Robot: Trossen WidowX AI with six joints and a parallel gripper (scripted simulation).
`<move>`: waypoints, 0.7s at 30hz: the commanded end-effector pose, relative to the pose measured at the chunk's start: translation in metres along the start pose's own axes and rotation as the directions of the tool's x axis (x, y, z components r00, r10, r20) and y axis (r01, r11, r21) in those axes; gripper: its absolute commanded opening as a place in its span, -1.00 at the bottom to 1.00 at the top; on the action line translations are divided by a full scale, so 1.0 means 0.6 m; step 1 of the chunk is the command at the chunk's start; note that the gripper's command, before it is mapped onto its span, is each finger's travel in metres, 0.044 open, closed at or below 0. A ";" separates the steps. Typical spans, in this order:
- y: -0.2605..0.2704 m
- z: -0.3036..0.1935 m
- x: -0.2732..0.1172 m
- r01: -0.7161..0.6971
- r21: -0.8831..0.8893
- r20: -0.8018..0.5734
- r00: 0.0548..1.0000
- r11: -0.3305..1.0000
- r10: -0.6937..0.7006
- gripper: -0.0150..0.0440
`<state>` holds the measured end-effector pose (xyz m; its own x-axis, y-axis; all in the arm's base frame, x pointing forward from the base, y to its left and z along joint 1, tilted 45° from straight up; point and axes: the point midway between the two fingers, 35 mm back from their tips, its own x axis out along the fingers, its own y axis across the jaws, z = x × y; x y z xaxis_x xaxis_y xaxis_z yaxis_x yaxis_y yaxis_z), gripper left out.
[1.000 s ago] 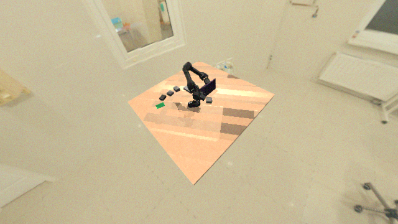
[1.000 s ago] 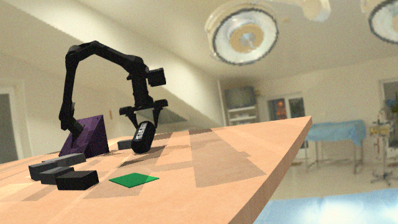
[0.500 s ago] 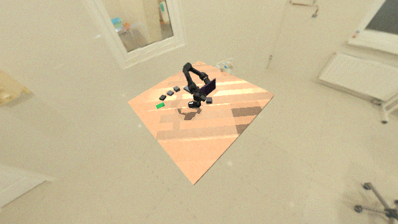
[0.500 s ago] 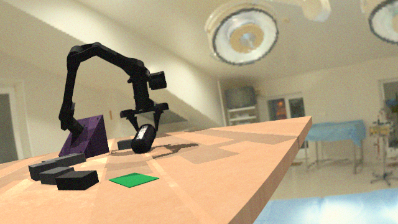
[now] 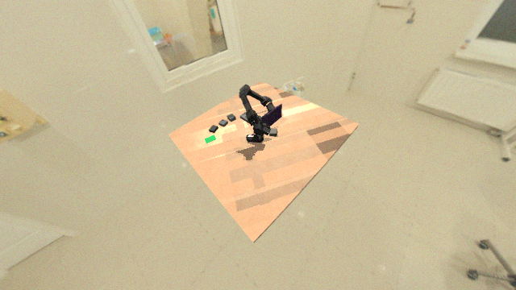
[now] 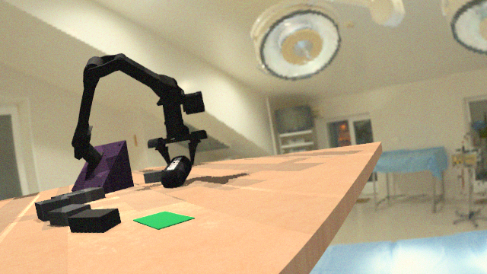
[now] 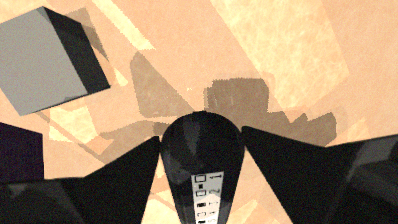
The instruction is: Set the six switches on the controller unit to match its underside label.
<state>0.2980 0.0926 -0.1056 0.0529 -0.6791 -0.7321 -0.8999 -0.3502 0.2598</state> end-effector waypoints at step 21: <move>0.004 0.001 0.037 -0.010 -0.002 -0.017 1.000 1.000 0.010 0.65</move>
<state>0.2964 0.0819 -0.1203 0.0488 -0.6829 -0.7289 -0.9003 -0.3461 0.2640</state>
